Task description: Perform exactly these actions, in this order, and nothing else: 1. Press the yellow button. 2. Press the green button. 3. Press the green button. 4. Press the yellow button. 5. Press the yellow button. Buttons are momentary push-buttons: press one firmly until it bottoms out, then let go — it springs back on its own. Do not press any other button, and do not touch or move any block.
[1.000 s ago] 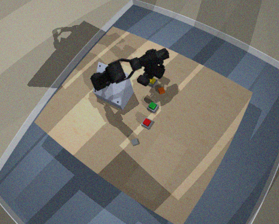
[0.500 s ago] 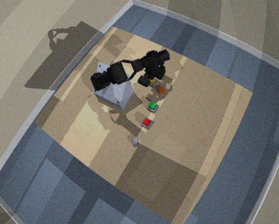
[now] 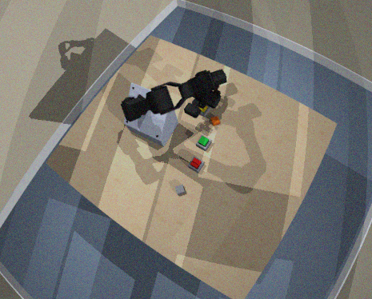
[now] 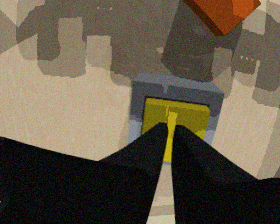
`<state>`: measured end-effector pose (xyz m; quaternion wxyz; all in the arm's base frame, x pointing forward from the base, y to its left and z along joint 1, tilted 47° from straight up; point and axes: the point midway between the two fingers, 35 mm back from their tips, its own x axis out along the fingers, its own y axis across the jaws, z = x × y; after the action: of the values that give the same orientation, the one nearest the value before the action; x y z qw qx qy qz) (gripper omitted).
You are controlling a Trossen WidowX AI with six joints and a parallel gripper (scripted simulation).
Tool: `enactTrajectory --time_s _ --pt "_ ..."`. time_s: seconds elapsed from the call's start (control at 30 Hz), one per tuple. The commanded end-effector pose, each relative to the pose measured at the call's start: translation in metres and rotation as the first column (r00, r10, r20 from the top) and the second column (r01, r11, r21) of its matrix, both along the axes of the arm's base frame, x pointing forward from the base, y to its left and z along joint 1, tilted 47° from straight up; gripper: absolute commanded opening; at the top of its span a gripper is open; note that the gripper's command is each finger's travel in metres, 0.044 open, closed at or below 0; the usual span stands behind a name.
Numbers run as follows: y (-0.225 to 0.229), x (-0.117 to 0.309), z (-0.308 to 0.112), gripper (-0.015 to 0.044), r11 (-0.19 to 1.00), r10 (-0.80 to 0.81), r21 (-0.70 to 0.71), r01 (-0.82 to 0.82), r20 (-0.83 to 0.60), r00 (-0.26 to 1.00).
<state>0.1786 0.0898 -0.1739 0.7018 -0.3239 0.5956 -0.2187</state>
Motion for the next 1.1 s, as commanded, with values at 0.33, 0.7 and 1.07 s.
enactTrajectory --time_s 0.33,0.7,1.07 --pt "-0.003 -0.001 0.0 0.002 1.0 0.003 -0.008 -0.003 -0.005 1.0" --pt "0.021 -0.008 0.022 0.002 1.0 0.003 -0.006 -0.003 -0.006 1.0" --pt "0.095 0.038 0.045 0.0282 1.0 0.003 0.0 -0.003 -0.003 1.0"
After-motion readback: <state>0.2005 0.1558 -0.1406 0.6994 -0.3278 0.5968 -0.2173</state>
